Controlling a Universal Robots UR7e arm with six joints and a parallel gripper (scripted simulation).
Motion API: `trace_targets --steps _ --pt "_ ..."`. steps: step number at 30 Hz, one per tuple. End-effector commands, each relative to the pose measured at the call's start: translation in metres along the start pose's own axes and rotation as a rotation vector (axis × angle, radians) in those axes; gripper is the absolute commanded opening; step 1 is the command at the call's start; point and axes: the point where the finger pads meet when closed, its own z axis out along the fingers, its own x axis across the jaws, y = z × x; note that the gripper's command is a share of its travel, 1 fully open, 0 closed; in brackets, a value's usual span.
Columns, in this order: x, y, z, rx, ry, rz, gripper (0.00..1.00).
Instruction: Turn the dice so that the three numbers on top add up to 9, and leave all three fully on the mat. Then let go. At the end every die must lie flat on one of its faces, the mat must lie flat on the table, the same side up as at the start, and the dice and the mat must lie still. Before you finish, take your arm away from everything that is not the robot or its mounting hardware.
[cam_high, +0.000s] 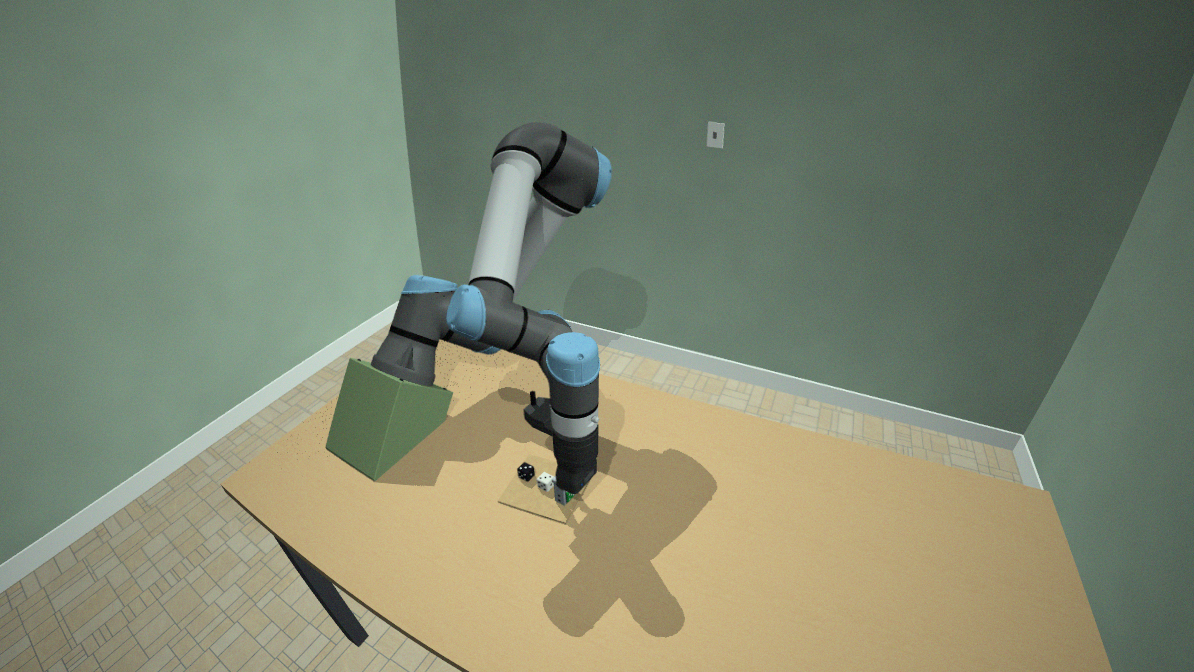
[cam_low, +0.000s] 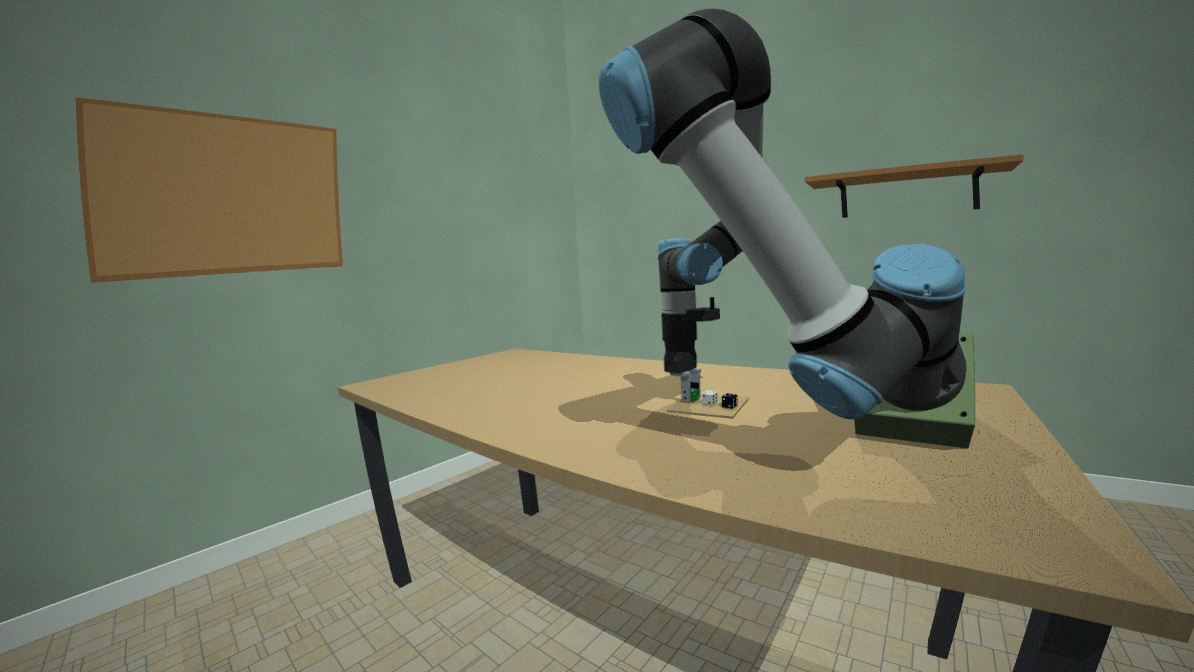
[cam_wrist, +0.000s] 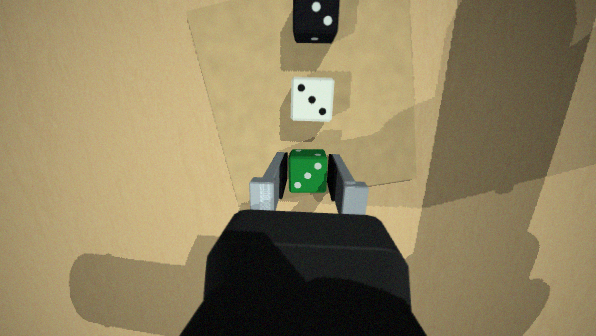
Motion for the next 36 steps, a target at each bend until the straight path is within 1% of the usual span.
trace_targets --steps 1,2,3,15,19,23,27,29,36 --pt "0.000 0.000 0.000 -0.001 -0.001 0.000 0.73" --pt "0.000 0.000 0.000 -0.001 -0.001 0.000 0.73" --pt "0.000 0.000 0.000 -0.001 -0.001 0.000 0.79" --pt "0.000 0.000 -0.001 -0.001 -0.001 0.000 0.79" --pt "0.000 0.000 -0.006 -0.001 -0.001 0.000 0.79" --pt "0.000 0.000 -0.019 -0.001 -0.001 0.000 0.79" --pt "0.000 0.000 -0.039 -0.001 -0.001 0.000 0.79" --pt "0.000 0.000 -0.039 -0.001 -0.001 0.000 0.79" --pt "0.000 0.000 -0.075 -0.001 -0.001 0.000 0.79"
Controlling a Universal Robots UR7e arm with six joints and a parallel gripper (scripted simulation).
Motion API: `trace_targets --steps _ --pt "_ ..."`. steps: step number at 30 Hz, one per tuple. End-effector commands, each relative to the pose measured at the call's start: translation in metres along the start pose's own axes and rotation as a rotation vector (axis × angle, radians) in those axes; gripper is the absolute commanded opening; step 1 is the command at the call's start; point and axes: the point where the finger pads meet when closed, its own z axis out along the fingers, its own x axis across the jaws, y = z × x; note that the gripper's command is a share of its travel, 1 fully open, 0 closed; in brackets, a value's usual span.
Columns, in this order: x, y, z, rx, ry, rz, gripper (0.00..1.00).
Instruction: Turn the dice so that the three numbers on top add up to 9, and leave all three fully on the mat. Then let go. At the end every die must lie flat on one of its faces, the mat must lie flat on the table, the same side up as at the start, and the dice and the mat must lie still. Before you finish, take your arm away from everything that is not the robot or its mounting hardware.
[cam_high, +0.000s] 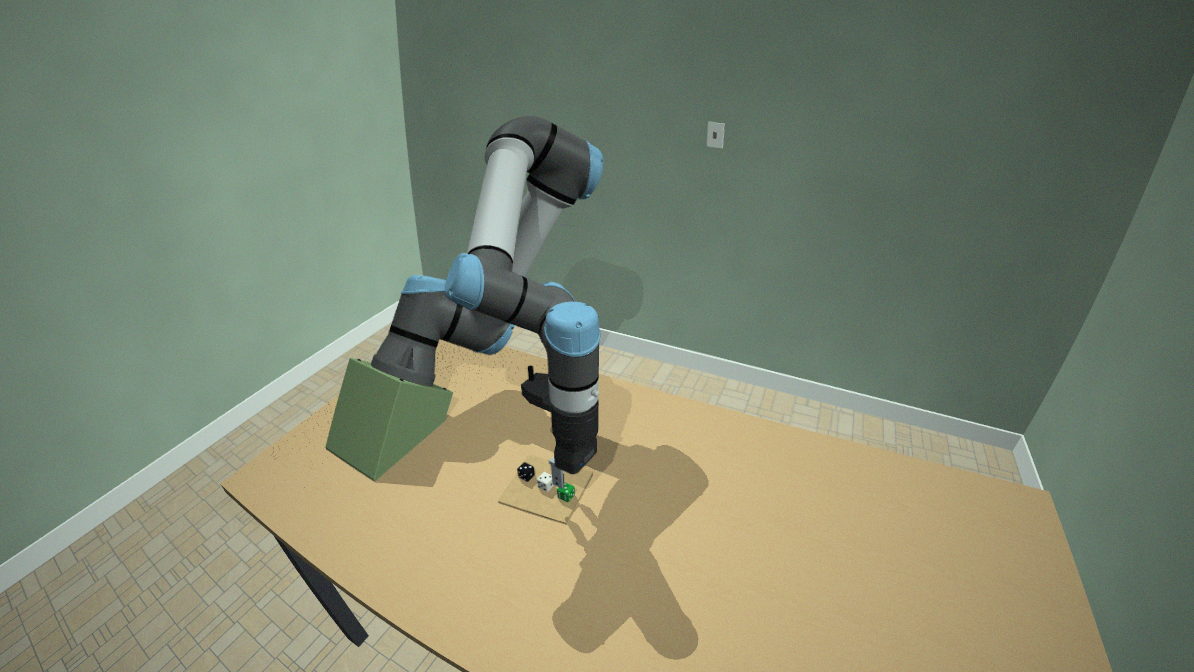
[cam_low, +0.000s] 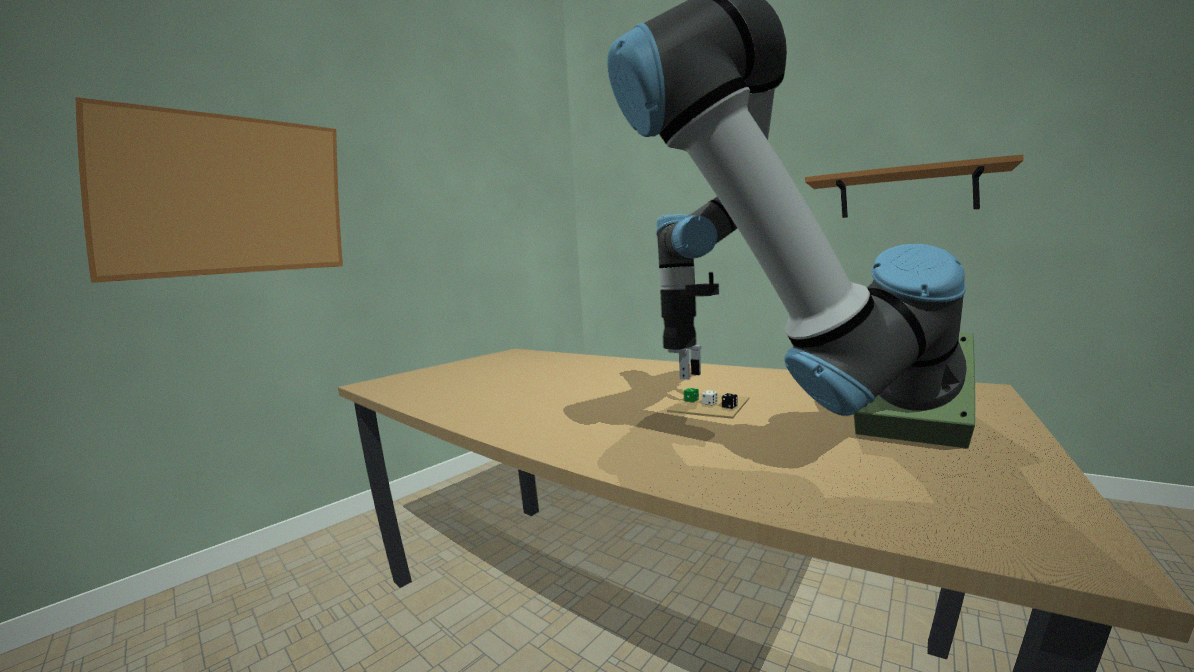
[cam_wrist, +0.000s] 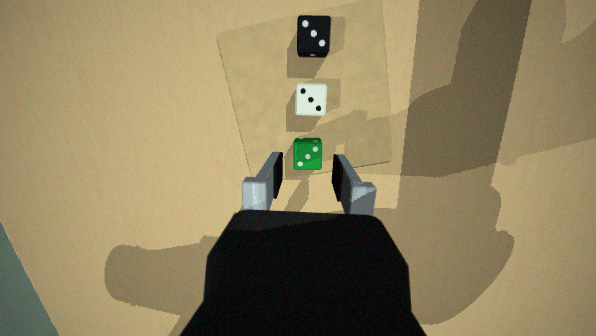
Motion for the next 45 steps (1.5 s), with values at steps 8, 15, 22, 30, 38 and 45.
trace_targets --steps 8,15,22,30,38,45 --pt "0.000 0.000 -0.039 0.000 0.000 -0.001 0.79" --pt "0.000 0.000 -0.039 0.000 0.000 -0.001 1.00" --pt "0.000 0.000 -0.039 0.000 0.000 -0.001 1.00" --pt "0.000 0.000 -0.039 0.000 0.000 -0.001 1.00" --pt "0.000 0.000 -0.047 0.000 0.000 -0.001 1.00" --pt "0.000 0.000 -0.066 0.000 0.000 -0.001 1.00"
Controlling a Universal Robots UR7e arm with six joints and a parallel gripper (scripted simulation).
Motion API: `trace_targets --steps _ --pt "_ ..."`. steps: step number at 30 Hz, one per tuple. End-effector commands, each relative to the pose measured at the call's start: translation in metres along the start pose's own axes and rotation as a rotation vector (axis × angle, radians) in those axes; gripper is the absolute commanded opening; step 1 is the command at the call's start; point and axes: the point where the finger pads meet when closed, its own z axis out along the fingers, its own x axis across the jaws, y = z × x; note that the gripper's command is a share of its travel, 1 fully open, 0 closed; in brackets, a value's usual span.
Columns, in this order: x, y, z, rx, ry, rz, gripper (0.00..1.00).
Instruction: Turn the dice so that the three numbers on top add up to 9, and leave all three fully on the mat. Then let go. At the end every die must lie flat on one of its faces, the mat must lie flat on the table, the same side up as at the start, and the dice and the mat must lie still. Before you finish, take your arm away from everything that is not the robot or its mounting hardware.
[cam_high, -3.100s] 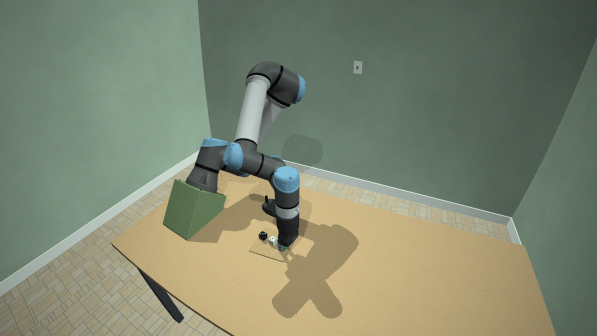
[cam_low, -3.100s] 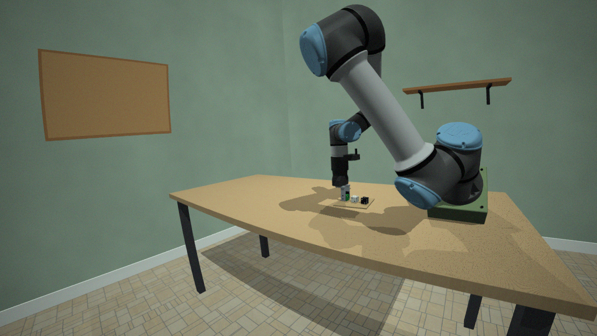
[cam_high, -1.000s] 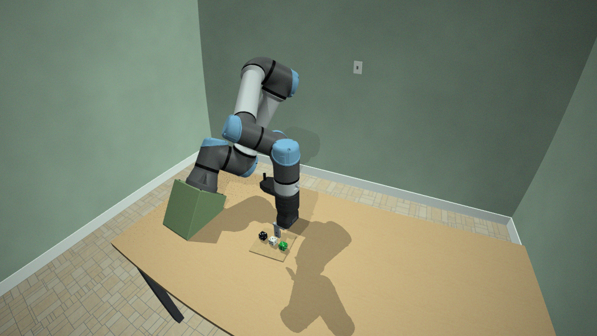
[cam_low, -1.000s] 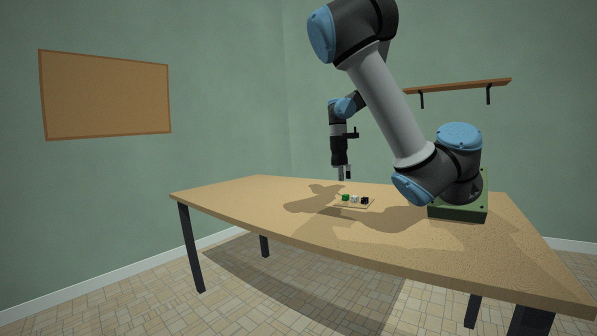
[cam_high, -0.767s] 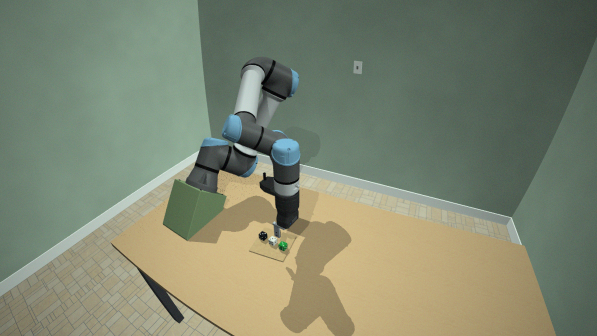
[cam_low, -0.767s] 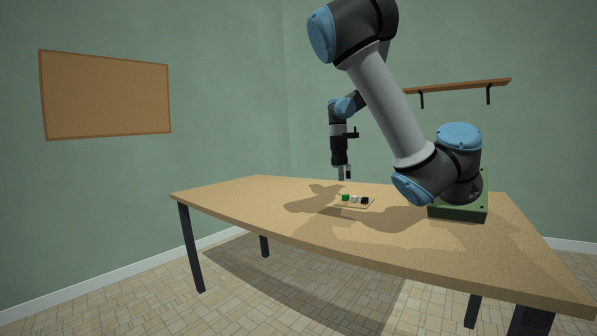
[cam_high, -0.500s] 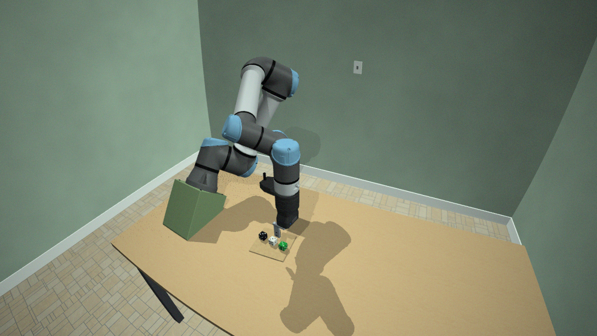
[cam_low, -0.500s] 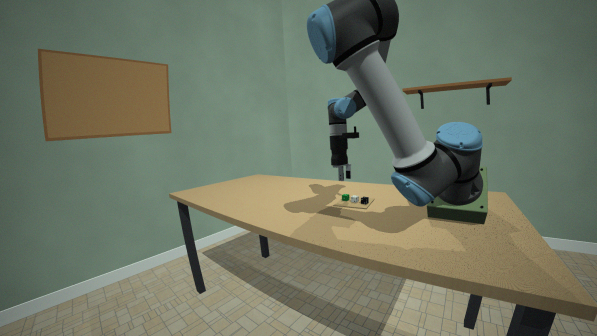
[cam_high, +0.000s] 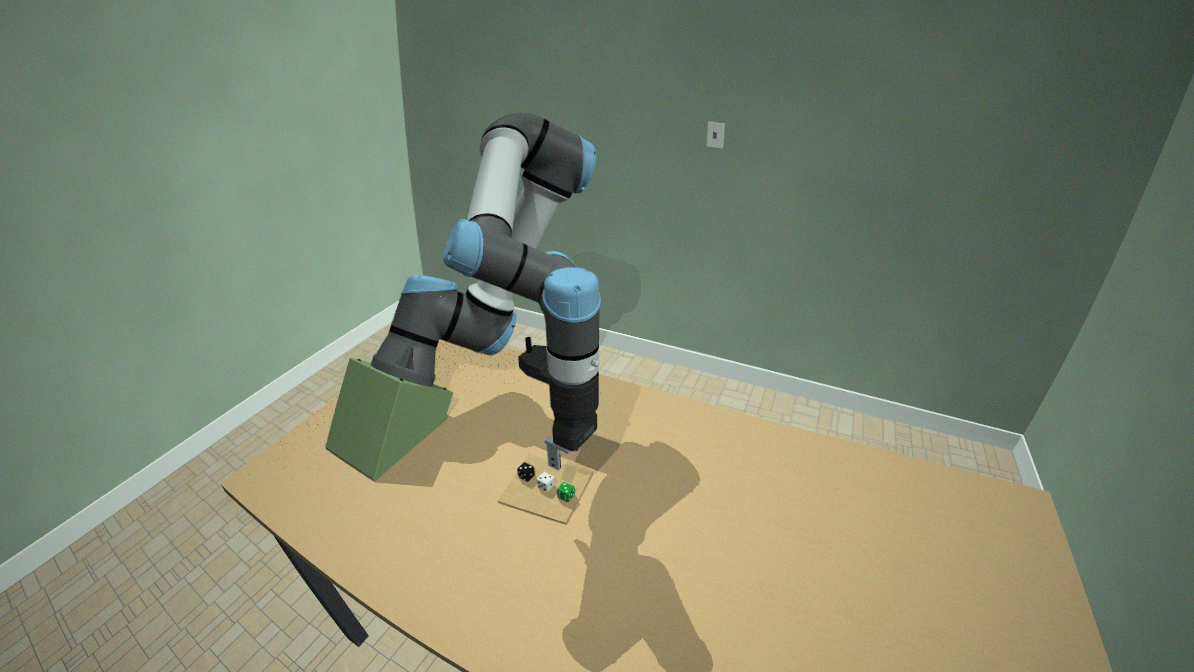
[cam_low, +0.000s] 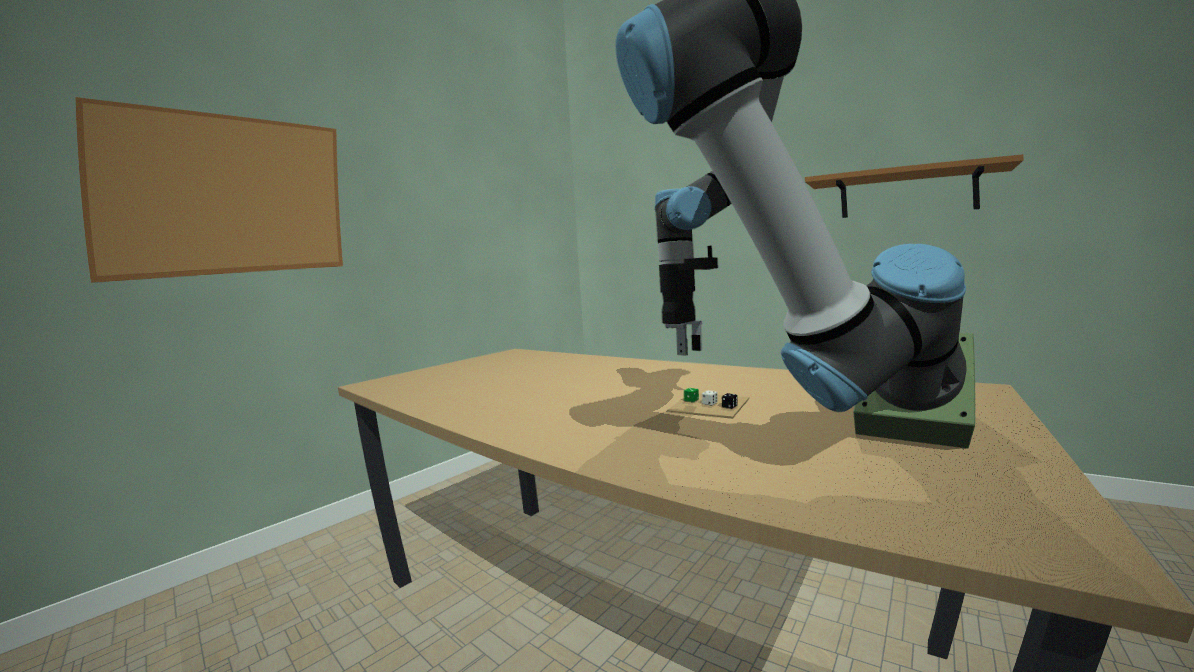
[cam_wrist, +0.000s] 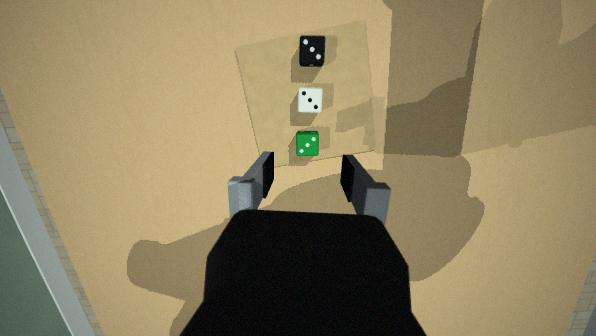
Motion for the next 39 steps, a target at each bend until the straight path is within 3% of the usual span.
trace_targets --steps 1,9,14,39 --pt "0.000 0.000 -0.017 -0.001 0.000 0.000 1.00" --pt "0.000 0.000 -0.057 -0.001 0.000 0.000 1.00" --pt "0.000 0.000 -0.070 -0.001 0.000 0.000 1.00" --pt "0.000 0.000 -0.072 -0.001 0.000 0.000 1.00"
